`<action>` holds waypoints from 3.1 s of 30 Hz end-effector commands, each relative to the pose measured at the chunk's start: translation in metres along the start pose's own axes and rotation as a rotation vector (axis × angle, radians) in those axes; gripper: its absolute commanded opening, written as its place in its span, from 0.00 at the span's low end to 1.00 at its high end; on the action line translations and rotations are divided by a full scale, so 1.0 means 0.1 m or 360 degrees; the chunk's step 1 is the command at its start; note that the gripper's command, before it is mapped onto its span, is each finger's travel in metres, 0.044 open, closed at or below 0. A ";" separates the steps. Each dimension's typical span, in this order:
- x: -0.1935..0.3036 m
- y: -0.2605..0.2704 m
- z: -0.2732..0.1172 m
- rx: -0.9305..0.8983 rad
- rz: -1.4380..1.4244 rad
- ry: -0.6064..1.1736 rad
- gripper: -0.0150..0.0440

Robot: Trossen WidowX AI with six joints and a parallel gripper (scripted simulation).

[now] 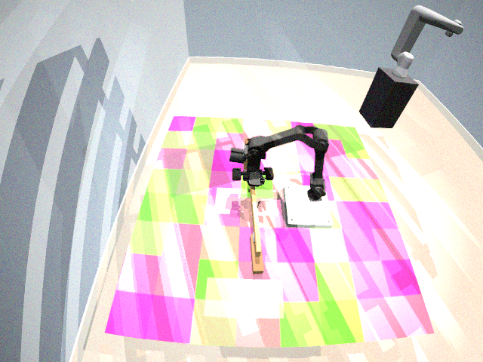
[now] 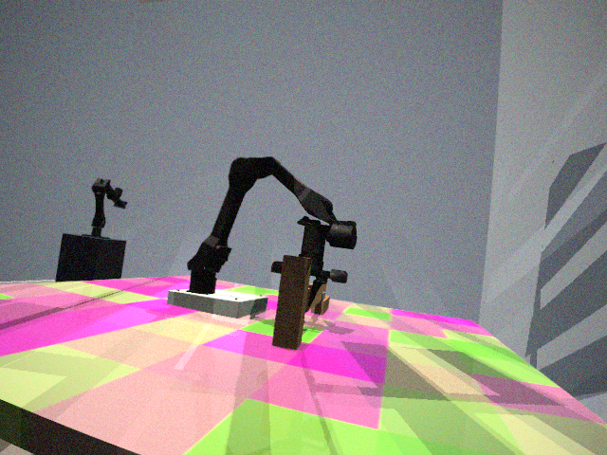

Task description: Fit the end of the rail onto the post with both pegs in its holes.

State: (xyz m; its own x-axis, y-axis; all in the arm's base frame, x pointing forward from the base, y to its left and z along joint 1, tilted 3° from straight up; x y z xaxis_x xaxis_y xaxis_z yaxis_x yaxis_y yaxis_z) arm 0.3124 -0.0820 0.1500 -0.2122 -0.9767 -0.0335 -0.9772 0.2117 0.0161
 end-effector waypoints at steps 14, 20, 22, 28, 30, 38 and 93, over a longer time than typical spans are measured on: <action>0.00 -0.01 -0.04 0.0013 -0.0001 -0.0003 0.25; -0.01 -0.01 -0.05 0.0013 -0.0001 -0.0003 0.25; -0.02 -0.01 -0.06 0.0013 -0.0001 -0.0003 0.25; -0.03 -0.01 -0.07 0.0013 -0.0001 -0.0003 0.25; -0.03 -0.01 -0.07 0.0013 -0.0001 -0.0003 0.25; -0.03 -0.01 -0.05 0.0013 -0.0001 -0.0003 0.25; 0.08 -0.01 0.00 0.0013 -0.0001 -0.0002 0.25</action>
State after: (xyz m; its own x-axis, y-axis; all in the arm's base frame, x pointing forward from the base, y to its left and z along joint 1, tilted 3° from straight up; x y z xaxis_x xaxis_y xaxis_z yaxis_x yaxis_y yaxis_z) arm 0.3124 -0.0872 0.1501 -0.2125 -0.9764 -0.0383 -0.9772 0.2122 0.0102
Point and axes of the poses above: the point midway between the two fingers, 35 mm back from their tips, its own z axis out along the fingers, its own y axis across the jaws, x = y × z, the point moved 10 cm from there along -z, back along the fingers, and after that the axes turned 9 degrees about z, right-handed, at the moved point
